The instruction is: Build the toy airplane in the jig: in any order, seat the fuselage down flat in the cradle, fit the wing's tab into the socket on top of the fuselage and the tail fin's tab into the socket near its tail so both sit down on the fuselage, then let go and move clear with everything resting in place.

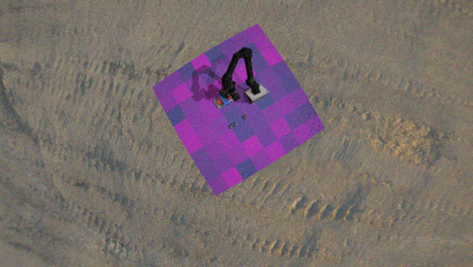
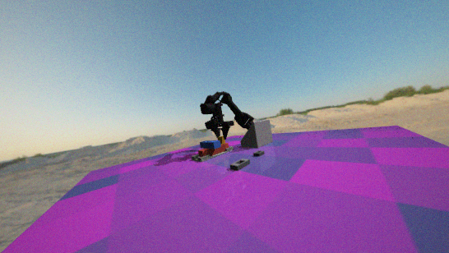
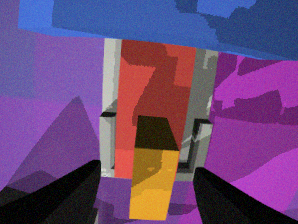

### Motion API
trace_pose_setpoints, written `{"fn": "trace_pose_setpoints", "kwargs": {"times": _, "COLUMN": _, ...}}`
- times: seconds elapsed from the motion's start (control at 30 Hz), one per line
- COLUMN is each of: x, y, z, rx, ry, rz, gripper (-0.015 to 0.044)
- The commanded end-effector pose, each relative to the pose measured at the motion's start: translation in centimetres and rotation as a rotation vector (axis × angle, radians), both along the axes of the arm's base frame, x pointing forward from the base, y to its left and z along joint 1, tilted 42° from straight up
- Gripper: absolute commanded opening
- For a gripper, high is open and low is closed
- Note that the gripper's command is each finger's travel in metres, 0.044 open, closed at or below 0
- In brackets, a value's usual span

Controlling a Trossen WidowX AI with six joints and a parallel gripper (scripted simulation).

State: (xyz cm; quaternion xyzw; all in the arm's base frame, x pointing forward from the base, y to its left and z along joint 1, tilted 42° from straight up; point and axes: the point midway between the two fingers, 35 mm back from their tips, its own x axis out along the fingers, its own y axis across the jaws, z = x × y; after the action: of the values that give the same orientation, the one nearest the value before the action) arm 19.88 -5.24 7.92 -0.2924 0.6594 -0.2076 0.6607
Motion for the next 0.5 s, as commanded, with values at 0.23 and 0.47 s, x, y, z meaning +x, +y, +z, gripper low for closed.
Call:
{"fn": "trace_pose_setpoints", "kwargs": {"times": 0.23, "x": 0.0, "y": 5.7, "z": 6.1, "rx": 0.003, "ry": -0.01, "rz": 0.008, "gripper": 0.026}}
{"fn": "trace_pose_setpoints", "kwargs": {"times": 0.47, "x": 0.0, "y": 5.7, "z": 6.1, "rx": 0.003, "ry": -0.01, "rz": 0.008, "gripper": 0.026}}
